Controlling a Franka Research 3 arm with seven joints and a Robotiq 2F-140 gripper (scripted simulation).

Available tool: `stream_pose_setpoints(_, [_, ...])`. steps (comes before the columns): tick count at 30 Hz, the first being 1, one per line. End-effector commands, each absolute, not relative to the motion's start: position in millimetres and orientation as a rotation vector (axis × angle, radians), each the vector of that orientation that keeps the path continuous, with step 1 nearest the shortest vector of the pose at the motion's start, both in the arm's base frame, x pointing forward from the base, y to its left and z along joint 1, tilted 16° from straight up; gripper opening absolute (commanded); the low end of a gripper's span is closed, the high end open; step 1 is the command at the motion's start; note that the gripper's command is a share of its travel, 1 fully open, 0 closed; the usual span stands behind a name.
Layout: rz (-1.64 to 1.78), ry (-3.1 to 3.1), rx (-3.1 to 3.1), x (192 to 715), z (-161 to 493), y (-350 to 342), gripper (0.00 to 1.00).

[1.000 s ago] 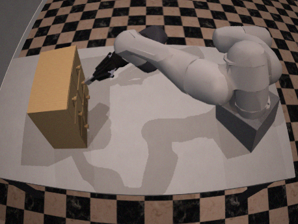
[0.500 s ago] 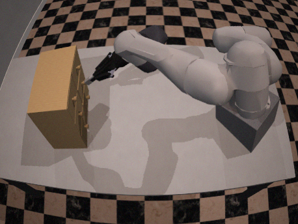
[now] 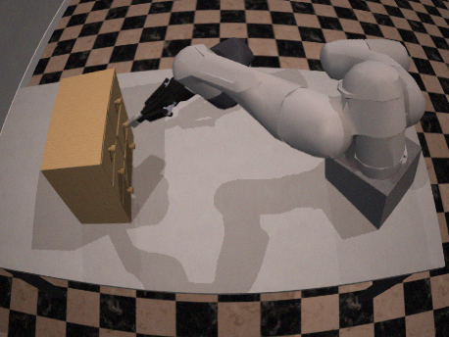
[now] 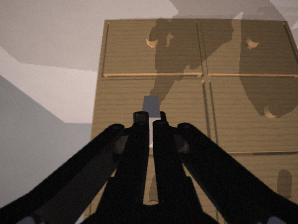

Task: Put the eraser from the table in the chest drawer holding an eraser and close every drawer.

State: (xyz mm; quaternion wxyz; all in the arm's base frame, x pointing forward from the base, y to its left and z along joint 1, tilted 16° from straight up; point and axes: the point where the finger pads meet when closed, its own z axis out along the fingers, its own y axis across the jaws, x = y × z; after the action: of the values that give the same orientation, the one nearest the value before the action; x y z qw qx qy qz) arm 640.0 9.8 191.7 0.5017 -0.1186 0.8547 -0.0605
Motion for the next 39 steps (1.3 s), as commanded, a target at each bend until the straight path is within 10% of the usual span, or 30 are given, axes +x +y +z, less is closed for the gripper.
stream_pose_setpoints(1, [-0.144,2.067,-0.283,632.2,189.5,8.6,0.0])
stream_pose_setpoints(39, [-0.144,2.071,-0.283,540.9,194.1,-3.6,0.0])
